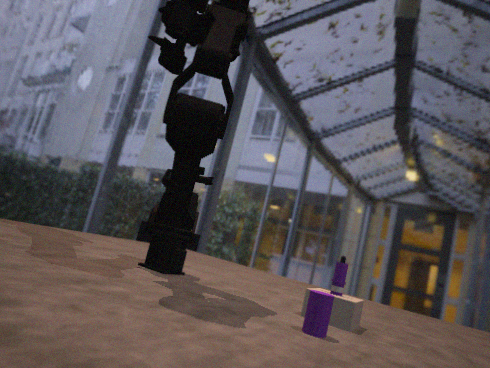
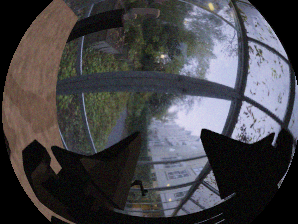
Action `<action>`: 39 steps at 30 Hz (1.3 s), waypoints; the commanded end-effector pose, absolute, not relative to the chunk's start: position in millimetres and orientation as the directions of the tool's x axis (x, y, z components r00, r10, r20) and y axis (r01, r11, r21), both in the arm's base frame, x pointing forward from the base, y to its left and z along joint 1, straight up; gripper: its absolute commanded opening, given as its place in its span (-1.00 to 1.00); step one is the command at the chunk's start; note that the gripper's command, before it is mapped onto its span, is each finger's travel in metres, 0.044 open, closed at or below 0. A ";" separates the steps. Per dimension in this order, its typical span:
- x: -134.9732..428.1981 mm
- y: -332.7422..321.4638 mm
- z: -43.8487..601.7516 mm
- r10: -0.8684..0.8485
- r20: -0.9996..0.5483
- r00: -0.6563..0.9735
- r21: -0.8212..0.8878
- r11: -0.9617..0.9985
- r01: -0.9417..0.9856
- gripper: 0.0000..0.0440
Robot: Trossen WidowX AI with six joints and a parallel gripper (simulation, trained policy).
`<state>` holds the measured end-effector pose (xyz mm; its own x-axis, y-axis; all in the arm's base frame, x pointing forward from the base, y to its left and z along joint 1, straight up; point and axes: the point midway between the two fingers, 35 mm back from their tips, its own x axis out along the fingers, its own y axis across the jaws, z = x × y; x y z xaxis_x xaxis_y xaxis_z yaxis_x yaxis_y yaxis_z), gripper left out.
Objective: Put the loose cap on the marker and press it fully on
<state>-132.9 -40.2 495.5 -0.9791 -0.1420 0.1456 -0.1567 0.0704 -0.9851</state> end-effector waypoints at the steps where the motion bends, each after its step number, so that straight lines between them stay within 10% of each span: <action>1: -135.2 -36.5 487.5 -0.126 0.119 -0.985 -0.990 0.062 -0.128 0.39; 39: -148.9 14.4 414.3 0.092 -0.122 -0.988 -0.987 -0.113 0.111 0.39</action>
<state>-148.4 10.3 420.2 -0.9915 0.0785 -0.1041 0.0964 -0.0964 -0.9907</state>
